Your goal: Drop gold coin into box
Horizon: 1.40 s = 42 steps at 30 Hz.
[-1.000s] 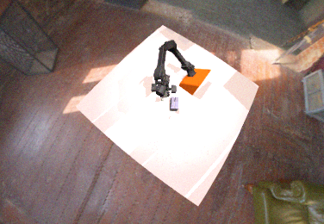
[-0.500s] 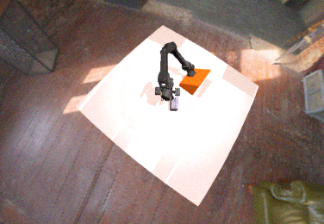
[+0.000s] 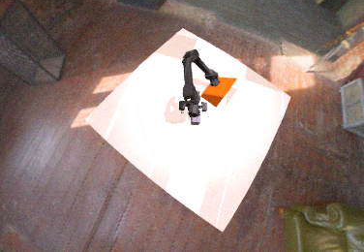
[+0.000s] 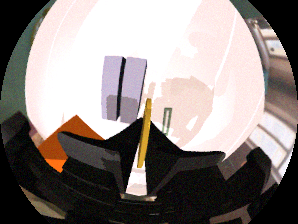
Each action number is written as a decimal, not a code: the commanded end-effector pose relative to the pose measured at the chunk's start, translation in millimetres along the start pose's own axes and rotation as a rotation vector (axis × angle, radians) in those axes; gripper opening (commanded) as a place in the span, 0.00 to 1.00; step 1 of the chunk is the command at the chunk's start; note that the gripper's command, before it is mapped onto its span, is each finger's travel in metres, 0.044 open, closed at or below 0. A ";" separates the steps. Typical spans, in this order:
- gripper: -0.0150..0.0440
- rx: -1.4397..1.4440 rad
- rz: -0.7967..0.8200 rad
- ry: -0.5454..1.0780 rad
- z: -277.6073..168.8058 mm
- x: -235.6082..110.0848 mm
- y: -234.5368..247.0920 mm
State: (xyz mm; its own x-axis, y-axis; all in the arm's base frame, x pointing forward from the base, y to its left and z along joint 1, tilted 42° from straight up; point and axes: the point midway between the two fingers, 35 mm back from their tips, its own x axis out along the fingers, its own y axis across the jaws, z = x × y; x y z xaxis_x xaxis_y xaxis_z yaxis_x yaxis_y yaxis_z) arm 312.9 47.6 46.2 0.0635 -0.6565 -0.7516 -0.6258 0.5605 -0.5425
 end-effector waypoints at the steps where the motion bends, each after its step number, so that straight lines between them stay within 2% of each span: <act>1: 0.25 0.007 0.004 -0.003 6.8 -0.1 9.0; 15: 0.25 0.012 0.003 -0.001 21.8 0.5 39.6; 42: 0.26 0.019 -0.002 0.001 23.0 0.4 40.3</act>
State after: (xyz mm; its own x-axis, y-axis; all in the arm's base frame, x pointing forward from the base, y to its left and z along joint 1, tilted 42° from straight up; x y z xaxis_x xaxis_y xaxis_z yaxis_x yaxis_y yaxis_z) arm 304.8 80.3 16.0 0.0645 -0.6597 -0.7487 -0.6158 0.5641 -0.5501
